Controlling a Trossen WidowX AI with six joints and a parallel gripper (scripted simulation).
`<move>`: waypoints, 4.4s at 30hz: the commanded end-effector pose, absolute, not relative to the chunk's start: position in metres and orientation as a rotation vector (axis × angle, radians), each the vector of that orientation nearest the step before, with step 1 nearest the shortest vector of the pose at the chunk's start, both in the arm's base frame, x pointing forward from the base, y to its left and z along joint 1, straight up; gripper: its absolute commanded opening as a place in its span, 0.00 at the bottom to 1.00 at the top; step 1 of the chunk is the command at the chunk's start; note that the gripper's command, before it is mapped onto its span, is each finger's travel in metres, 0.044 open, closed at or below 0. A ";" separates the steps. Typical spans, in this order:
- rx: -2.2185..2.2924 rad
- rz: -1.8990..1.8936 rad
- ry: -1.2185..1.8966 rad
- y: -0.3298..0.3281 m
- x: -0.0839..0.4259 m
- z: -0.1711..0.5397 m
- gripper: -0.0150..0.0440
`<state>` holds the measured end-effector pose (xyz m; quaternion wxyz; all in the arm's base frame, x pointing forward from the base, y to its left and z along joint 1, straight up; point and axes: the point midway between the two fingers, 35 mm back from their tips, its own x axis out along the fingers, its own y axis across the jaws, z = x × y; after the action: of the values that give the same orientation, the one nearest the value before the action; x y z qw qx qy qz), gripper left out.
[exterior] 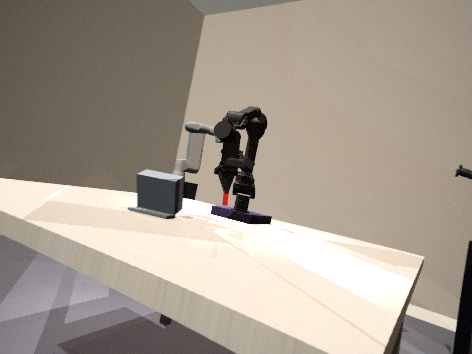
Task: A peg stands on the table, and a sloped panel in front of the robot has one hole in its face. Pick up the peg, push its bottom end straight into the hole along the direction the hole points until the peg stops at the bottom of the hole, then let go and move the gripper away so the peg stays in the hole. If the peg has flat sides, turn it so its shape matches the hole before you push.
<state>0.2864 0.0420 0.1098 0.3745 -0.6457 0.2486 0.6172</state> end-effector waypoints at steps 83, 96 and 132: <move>-0.946 0.873 0.697 -0.037 0.303 0.094 0.25; -0.845 0.781 0.683 -0.050 0.302 0.093 0.25; -0.580 0.547 0.619 -0.084 0.293 0.094 0.25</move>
<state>0.2951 -0.0831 0.0934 0.8686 -0.2872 0.3010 0.2692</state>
